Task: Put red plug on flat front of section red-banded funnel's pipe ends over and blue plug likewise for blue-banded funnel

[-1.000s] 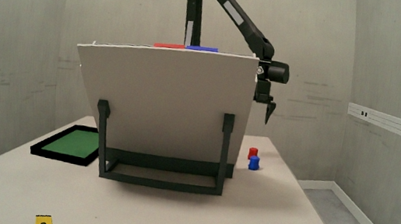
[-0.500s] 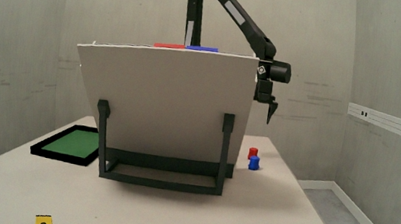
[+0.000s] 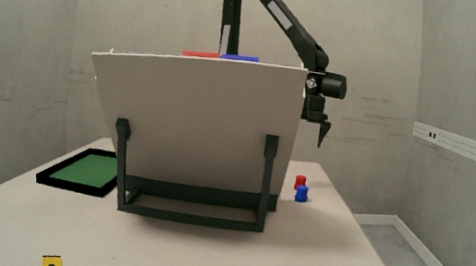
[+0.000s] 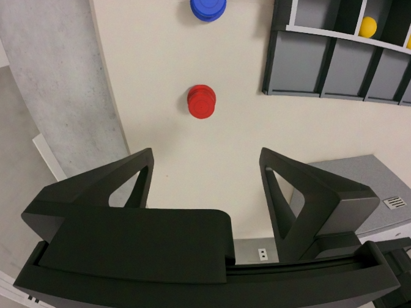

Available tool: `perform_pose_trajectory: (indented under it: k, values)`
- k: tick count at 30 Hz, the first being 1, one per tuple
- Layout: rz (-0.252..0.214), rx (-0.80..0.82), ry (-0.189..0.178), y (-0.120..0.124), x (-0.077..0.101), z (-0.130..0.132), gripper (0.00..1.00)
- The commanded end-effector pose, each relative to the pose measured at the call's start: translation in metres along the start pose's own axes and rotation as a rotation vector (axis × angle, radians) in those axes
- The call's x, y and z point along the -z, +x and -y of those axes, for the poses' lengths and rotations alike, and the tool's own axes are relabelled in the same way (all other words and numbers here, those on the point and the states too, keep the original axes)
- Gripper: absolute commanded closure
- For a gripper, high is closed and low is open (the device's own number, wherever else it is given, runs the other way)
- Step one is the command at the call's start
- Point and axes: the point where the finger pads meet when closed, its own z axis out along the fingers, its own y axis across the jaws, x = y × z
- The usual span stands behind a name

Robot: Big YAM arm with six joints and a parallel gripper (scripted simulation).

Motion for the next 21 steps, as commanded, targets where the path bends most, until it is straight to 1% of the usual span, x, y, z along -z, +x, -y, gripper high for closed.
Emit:
perform_pose_trajectory:
  k: [1, 4, 19, 21]
  values:
    - [0.009, 0.000, -0.012, -0.008, 0.005, -0.018, 0.13]
    - [0.009, 0.000, -0.012, -0.008, 0.005, -0.019, 0.13]
    - [0.009, -0.001, -0.011, -0.006, -0.088, -0.011, 0.13]
    - [0.009, -0.001, -0.011, -0.006, -0.088, -0.011, 0.13]
